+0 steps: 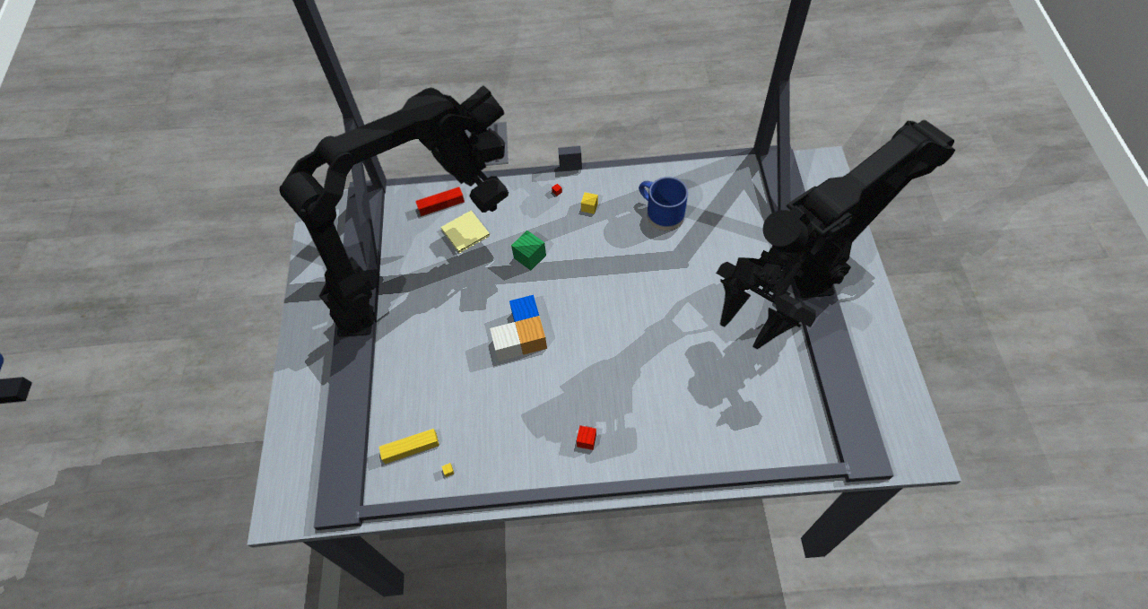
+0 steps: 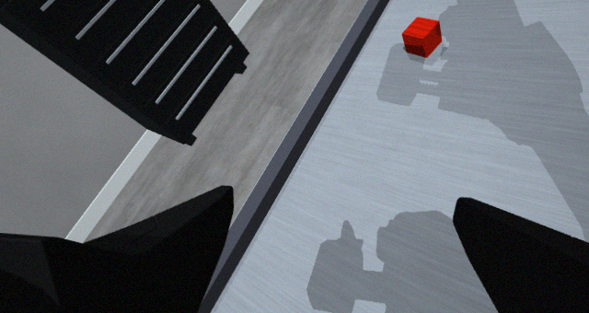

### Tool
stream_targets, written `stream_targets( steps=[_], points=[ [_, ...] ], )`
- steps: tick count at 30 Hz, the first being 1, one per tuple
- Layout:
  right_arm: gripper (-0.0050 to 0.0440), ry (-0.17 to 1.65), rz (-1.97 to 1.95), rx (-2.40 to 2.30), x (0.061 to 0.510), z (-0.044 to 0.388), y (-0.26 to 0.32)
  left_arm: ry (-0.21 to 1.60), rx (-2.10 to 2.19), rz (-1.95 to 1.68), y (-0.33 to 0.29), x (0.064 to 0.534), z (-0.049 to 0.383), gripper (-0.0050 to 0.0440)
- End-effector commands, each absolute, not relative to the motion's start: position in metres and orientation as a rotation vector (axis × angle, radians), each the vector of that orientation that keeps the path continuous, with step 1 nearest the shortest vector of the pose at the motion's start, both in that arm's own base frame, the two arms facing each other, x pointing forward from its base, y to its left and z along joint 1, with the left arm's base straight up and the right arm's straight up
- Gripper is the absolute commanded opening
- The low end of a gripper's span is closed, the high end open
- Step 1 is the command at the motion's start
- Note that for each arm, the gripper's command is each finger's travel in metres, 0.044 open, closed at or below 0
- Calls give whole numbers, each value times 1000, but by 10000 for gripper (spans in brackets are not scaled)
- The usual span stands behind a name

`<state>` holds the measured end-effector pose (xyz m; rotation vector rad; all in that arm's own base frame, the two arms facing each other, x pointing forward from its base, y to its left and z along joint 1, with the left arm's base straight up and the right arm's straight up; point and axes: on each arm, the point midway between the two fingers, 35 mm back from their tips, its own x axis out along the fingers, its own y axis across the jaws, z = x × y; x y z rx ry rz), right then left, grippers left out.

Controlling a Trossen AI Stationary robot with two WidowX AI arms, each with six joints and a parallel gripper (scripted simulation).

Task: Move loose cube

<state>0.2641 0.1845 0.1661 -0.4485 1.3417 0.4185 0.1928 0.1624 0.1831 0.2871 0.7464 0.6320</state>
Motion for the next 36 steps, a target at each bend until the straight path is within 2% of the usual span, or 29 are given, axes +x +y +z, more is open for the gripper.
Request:
stream_targets(
  steps=[1,18,20,22,26,30,36],
  points=[
    [400,1316,422,-437,265,174,185,725,291,641,163,193,191,400],
    [400,1316,422,-437,265,174,185,725,291,641,163,193,191,400],
    [352,1318,415,-448,268,171,184,716,289,635,162,196,194,400],
    [344,1313,394,-480,276,165,178,694,284,608,157,203,199,400],
    [344,1294,367,-565,306,153,162,635,262,499,132,227,208,400],
    [344,1349,416,-639,331,129,146,561,223,334,89,255,222,400],
    [344,1416,521,-650,344,104,139,500,173,154,38,276,237,400]
  ],
)
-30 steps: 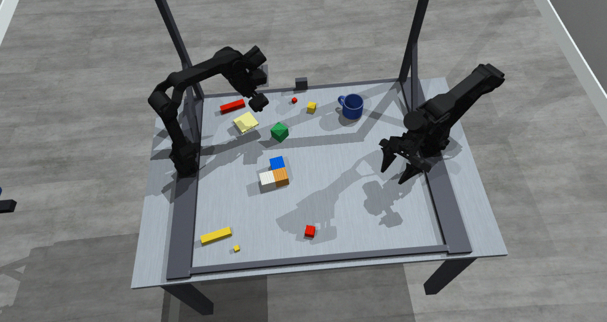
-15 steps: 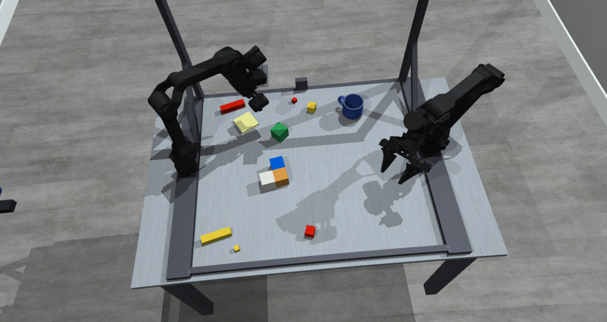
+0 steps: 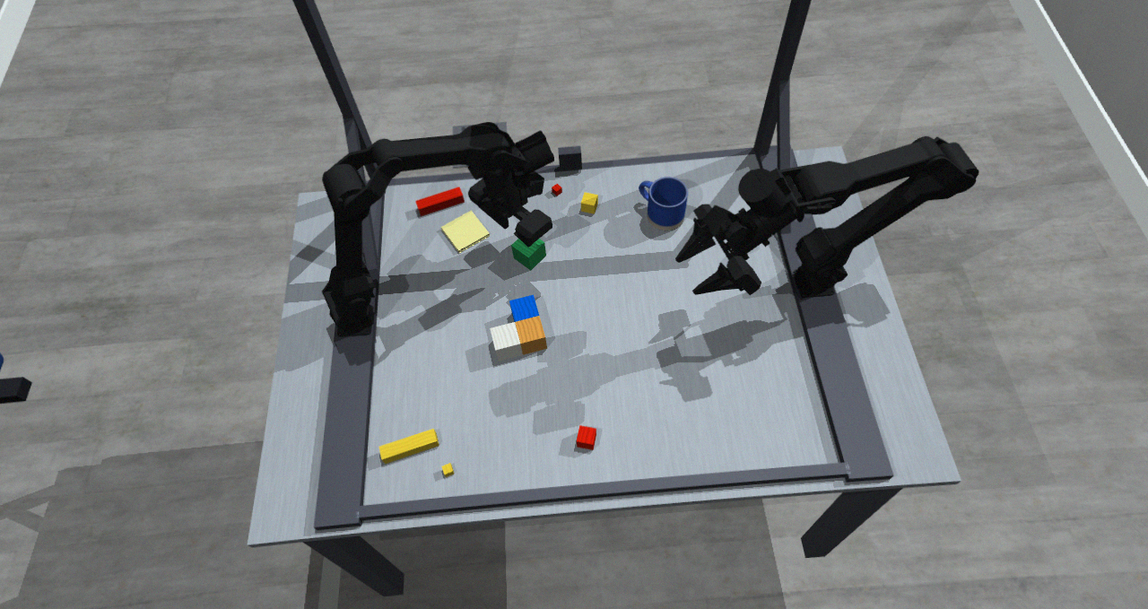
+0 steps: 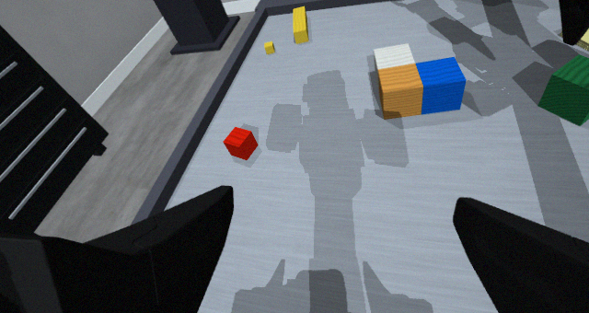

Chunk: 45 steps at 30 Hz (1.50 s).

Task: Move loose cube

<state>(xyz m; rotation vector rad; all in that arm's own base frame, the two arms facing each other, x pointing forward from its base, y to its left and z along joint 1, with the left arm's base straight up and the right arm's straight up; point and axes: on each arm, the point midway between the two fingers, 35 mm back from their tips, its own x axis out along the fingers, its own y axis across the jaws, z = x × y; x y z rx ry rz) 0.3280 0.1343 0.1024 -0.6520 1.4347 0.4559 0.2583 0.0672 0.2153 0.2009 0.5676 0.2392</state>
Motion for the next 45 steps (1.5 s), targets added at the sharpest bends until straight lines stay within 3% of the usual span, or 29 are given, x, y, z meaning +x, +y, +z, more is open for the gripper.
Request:
stream_targets(
  steps=[1,10,22,30,33,38,41,45],
  points=[
    [344,1427,546,-646,346,100,139,486,158,105,24,280,241,400],
    [344,1457,630,-625,352,85,139,426,50,-233,-79,286,268,400],
    [307,1475,632,-627,349,56,142,419,46,-241,-81,285,270,400],
    [221,1455,631,-626,351,59,142,433,52,-240,-80,285,264,400],
    [221,1452,626,-627,353,60,142,433,52,-240,-80,285,264,400],
    [122,1427,625,-627,355,76,143,433,52,-240,-80,285,264,400],
    [194,1427,625,-627,354,92,142,433,52,-240,-80,285,264,400],
    [199,1428,623,-627,350,113,131,433,52,-240,-80,285,264,400]
  ],
)
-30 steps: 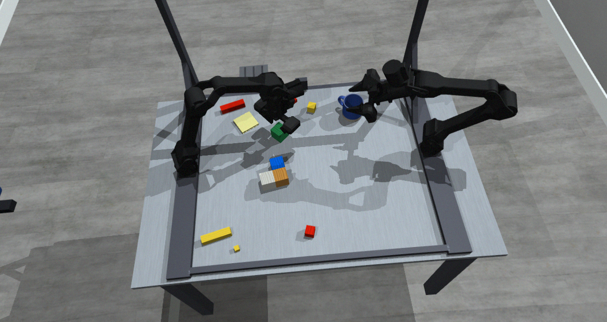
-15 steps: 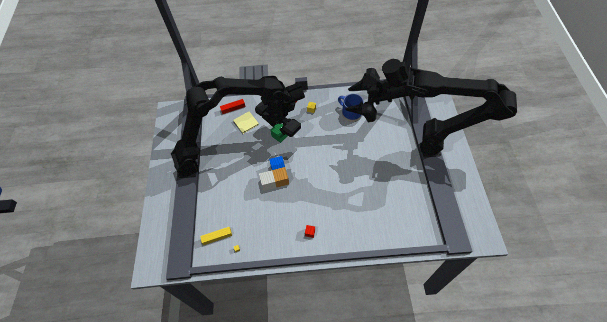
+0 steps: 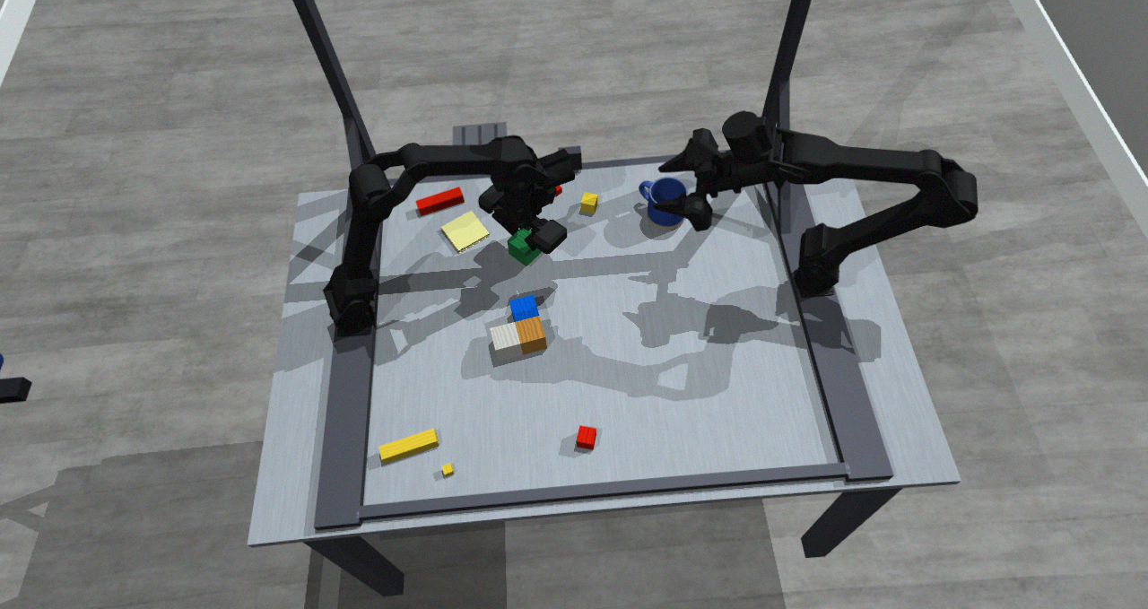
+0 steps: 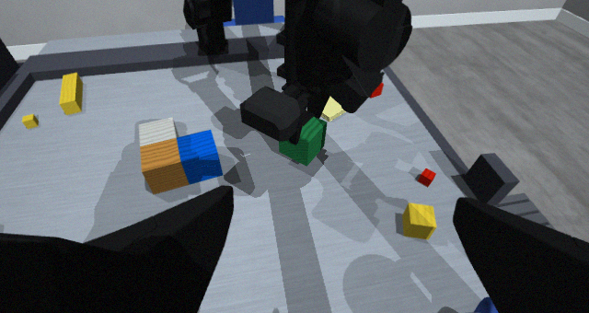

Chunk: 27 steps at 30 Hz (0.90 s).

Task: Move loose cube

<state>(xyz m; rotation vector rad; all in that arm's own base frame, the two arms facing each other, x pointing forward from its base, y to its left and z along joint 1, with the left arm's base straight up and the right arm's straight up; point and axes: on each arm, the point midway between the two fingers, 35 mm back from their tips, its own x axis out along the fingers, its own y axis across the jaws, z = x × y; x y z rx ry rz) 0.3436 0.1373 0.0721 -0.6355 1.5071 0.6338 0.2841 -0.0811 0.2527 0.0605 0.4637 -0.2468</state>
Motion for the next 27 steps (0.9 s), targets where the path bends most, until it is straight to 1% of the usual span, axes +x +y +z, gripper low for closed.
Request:
stream_targets(
  steps=[1,4,6,10,18,27],
  points=[
    [199,1428,623,-627,348,118,127,427,47,-232,-79,286,267,400],
    [199,1428,622,-627,346,124,123,419,39,-221,-77,288,270,400],
    [199,1432,610,-616,342,140,114,405,25,-189,-73,292,274,400],
    [199,1486,494,-499,323,143,79,372,-2,-92,-57,301,284,400],
    [199,1531,217,-228,292,142,9,328,-31,47,-33,313,297,400],
    [199,1537,150,-161,284,141,-8,334,-38,81,-24,319,300,400]
  ],
)
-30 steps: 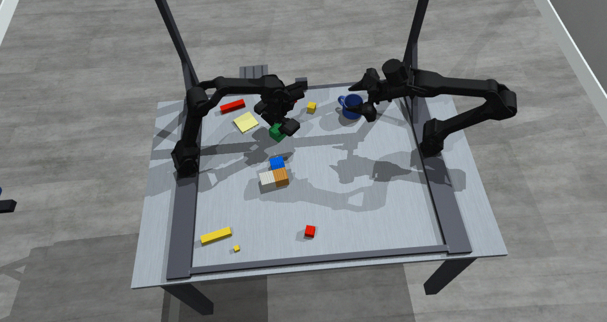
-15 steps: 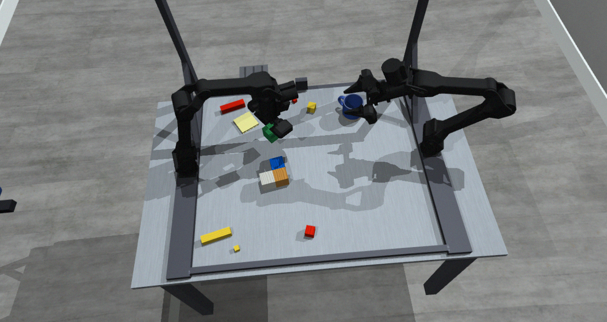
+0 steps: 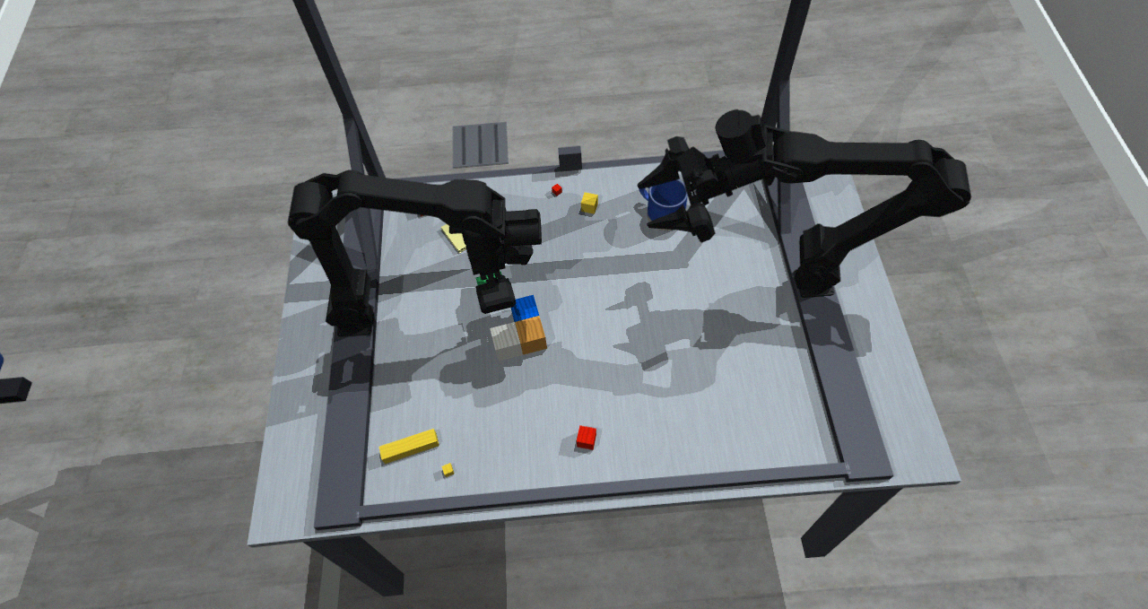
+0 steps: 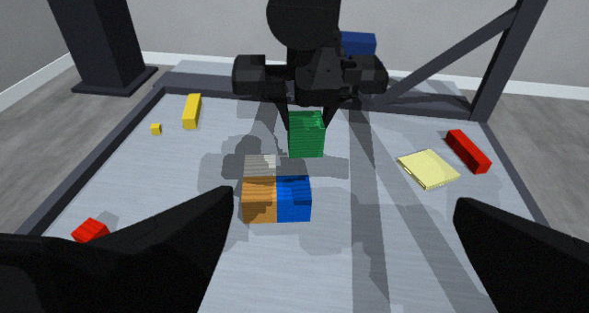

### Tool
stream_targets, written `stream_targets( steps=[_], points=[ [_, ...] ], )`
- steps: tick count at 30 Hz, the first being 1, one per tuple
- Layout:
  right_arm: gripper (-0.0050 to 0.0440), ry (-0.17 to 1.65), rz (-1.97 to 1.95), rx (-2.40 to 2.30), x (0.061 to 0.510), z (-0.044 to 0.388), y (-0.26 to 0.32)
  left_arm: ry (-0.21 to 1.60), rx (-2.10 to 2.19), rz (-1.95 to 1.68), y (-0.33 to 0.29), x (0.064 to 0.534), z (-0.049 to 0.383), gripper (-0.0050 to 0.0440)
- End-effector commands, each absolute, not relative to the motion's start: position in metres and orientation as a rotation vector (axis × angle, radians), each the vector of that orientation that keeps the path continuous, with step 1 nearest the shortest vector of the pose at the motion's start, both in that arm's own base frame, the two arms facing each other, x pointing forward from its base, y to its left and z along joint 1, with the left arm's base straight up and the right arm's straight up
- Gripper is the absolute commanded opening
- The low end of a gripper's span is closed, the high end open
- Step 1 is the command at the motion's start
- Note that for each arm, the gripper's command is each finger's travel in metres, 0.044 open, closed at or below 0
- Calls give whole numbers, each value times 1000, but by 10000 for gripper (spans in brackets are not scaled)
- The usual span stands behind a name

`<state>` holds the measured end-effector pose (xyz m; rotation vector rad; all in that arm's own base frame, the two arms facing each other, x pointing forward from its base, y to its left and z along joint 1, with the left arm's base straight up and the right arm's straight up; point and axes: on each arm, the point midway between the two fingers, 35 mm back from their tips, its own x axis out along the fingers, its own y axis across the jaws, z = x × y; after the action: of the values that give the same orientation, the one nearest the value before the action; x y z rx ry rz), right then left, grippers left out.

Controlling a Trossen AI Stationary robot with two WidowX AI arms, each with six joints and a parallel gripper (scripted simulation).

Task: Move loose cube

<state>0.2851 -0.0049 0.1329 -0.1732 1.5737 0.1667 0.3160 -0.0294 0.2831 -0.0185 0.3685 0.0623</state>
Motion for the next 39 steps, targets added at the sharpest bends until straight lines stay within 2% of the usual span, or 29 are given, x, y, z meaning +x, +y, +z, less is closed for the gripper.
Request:
stream_targets(
  steps=[1,9,16,26,39],
  points=[
    [199,1537,152,-163,284,139,-8,338,-38,81,-23,320,300,400],
    [199,1561,158,-164,285,116,-7,359,-32,85,-18,324,299,400],
    [199,1554,157,-165,285,112,-7,371,-31,83,-15,328,299,400],
    [199,1562,160,-165,286,72,-4,365,-32,81,-15,328,302,400],
    [199,1562,160,-166,286,53,-4,377,-33,84,-15,327,296,400]
  ],
)
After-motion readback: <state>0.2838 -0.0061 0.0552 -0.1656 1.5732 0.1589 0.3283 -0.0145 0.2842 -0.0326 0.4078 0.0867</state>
